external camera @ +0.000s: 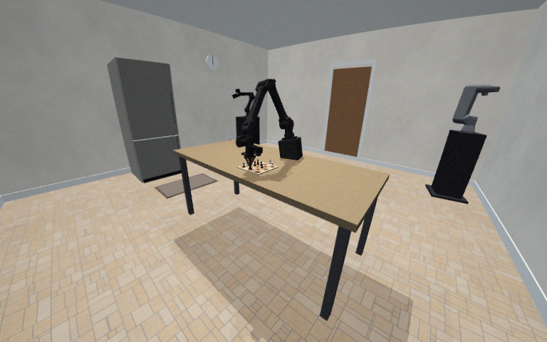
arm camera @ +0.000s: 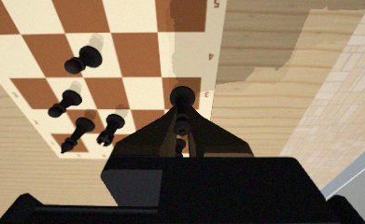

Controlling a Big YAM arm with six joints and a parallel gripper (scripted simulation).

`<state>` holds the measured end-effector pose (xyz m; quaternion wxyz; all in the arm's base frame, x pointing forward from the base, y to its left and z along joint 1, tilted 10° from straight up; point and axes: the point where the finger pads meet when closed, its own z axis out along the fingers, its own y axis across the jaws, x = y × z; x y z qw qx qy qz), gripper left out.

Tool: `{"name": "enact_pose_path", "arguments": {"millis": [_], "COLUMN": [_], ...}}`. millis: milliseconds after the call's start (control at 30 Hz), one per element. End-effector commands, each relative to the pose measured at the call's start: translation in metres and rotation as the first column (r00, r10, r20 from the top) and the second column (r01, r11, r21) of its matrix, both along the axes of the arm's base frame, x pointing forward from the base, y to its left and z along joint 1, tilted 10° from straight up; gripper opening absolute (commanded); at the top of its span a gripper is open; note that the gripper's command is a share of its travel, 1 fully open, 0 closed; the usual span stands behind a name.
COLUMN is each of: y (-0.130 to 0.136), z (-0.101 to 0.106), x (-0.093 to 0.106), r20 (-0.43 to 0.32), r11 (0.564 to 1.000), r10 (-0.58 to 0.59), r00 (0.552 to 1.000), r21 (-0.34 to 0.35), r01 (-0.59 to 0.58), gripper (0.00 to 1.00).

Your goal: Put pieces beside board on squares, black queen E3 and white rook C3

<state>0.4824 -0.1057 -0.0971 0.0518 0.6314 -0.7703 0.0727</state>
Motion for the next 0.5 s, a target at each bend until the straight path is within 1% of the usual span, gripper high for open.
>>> {"name": "enact_pose_path", "arguments": {"millis": [0, 267, 467], "y": [-0.0031, -0.0031, -0.0025], "z": [0.0208, 0.0206, 0.0183], "x": [0.0160, 0.0156, 0.0114], "r20": [0.057, 0.056, 0.050], "r11": [1.000, 1.000, 1.000], "r10": [0.013, 0.013, 0.015], "r00": [0.998, 0.998, 0.999], "r21": [-0.004, -0.004, -0.003], "r01": [-0.013, -0.013, -0.015], "gripper": [0.00, 0.00, 0.00]}}
